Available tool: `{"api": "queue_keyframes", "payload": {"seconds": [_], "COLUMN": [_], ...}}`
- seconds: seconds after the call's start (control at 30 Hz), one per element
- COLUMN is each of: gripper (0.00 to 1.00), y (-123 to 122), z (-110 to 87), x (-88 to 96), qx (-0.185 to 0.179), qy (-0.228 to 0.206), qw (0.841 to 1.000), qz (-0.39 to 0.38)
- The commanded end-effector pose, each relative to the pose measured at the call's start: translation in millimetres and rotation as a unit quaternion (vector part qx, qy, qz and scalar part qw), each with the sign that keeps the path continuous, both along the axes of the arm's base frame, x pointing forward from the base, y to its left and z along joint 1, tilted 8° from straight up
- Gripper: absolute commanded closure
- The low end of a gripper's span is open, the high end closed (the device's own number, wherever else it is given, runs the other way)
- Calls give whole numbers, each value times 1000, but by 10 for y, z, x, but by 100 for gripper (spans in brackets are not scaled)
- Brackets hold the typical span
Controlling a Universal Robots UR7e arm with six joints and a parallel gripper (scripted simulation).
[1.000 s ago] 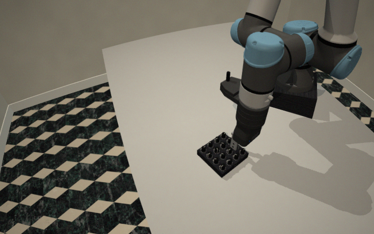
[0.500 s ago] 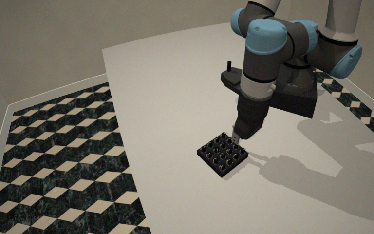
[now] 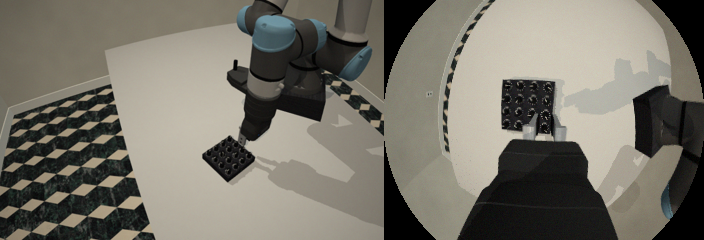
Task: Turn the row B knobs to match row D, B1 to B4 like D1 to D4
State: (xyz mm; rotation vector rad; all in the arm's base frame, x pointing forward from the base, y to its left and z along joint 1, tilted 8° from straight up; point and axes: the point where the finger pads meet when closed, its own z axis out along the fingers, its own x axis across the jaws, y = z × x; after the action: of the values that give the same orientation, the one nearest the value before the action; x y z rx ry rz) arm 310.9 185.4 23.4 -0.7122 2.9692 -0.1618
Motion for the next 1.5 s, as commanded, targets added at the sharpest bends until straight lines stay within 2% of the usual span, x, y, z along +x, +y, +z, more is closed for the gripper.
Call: {"api": "queue_keyframes", "payload": {"seconds": [0.0,0.47,0.7,0.93,1.0,1.27,1.47], "gripper": [54,54,54,54,54,54,54], "y": [1,-12,-37,-62,-62,-77,-77], "z": [3,12,29,54,54,83,103], "x": [3,1,-6,-19,-19,-35,-43], "qx": [0,4,12,24,24,39,48], "qy": [0,-4,-10,-19,-19,-30,-37], "qw": [1000,999,993,974,974,933,894], "qz": [0,-37,-114,-225,-225,-357,-444]}}
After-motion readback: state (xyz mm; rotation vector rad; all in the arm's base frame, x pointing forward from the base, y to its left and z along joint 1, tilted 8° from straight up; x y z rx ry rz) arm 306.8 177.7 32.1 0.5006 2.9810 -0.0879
